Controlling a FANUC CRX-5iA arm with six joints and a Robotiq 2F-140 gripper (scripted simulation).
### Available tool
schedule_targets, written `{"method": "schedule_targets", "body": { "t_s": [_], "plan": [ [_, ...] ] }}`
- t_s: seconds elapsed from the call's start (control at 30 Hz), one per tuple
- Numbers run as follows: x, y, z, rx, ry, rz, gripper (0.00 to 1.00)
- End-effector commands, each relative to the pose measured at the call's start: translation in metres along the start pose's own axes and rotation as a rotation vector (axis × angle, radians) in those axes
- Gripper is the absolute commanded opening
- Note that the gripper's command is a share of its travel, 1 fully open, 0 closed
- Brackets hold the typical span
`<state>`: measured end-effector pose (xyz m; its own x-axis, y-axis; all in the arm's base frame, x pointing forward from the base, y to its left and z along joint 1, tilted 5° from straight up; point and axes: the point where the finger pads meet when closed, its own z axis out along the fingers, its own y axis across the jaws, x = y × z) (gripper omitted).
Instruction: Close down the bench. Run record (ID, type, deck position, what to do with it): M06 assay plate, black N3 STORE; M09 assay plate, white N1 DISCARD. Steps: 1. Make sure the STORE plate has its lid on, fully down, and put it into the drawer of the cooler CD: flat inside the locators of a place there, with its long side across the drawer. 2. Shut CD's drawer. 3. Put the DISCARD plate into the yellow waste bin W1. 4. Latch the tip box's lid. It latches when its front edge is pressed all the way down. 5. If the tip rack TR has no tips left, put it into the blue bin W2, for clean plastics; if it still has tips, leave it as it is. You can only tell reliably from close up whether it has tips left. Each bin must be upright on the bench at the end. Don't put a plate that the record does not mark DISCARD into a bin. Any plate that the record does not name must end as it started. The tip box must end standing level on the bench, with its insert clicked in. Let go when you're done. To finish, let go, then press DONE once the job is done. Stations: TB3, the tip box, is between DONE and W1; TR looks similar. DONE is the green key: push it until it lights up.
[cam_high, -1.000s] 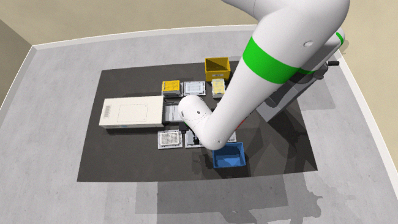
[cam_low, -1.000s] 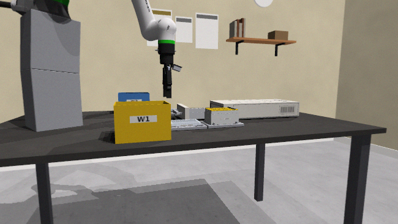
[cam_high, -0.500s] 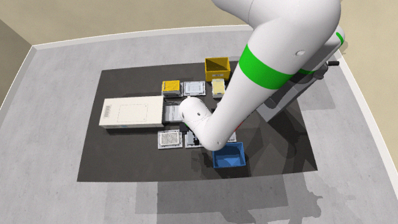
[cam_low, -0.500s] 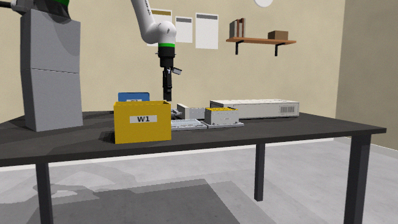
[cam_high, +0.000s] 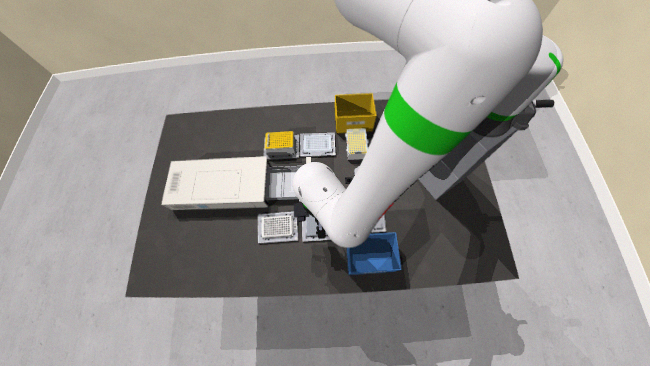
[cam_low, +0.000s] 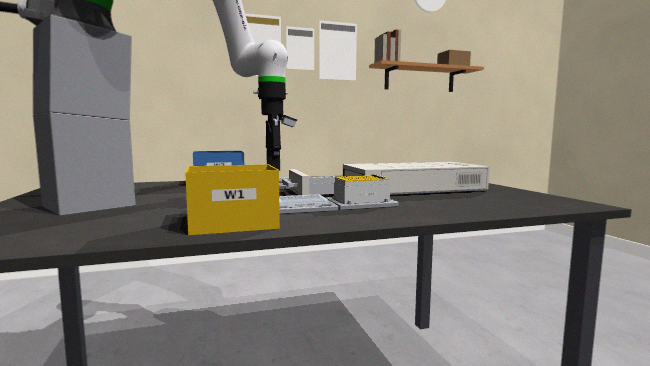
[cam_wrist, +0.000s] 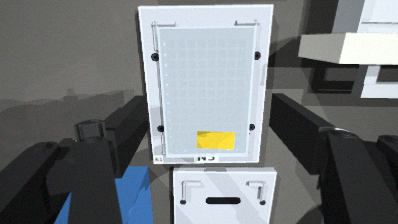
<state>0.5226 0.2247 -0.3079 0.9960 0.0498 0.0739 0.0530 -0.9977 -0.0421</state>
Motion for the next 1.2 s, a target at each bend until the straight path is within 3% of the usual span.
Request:
{"method": "schedule_targets", "body": {
  "t_s": [0.0,1.17],
  "plan": [
    [0.001,0.000,0.004,0.001,0.002,0.000,0.70],
    [0.001,-0.001,0.039,0.001,0.002,0.000,0.70]
  ]
}}
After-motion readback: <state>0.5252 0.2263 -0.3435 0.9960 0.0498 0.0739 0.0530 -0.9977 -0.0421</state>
